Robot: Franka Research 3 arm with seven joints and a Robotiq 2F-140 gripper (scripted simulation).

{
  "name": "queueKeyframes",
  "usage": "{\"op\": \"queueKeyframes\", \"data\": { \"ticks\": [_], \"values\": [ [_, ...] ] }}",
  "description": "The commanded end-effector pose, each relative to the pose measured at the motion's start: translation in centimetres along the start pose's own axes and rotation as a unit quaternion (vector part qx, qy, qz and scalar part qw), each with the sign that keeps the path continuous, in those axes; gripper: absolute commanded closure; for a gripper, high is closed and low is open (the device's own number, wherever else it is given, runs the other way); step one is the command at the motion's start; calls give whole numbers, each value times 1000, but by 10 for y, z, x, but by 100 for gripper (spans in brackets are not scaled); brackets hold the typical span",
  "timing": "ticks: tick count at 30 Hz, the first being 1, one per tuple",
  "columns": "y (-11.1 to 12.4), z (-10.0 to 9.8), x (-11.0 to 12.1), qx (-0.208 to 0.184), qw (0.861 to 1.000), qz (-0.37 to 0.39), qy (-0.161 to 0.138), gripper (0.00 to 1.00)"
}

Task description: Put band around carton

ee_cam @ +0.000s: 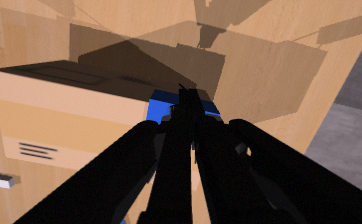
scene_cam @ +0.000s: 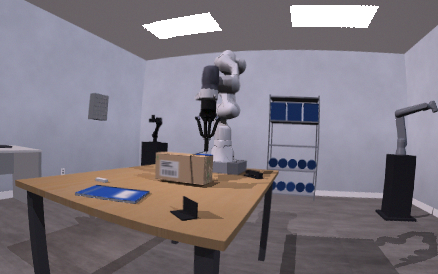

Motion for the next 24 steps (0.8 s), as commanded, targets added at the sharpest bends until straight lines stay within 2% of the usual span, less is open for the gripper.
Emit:
{"op": "queueKeyframes", "data": {
  "ticks": [1,24],
  "values": [
    [0,1,1,3,1000,3,2,90],
    [19,1,-9,3,1000,3,2,90]
  ]
}}
Point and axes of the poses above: the point where the finger pads meet when closed, its own z axis out along the fingers, its own x axis across the jaws, y = z × x, the point moved 8 cm from there along -z, back along the fingers, and after that the axes turned 15 degrees about -z, right-handed, at the moved point
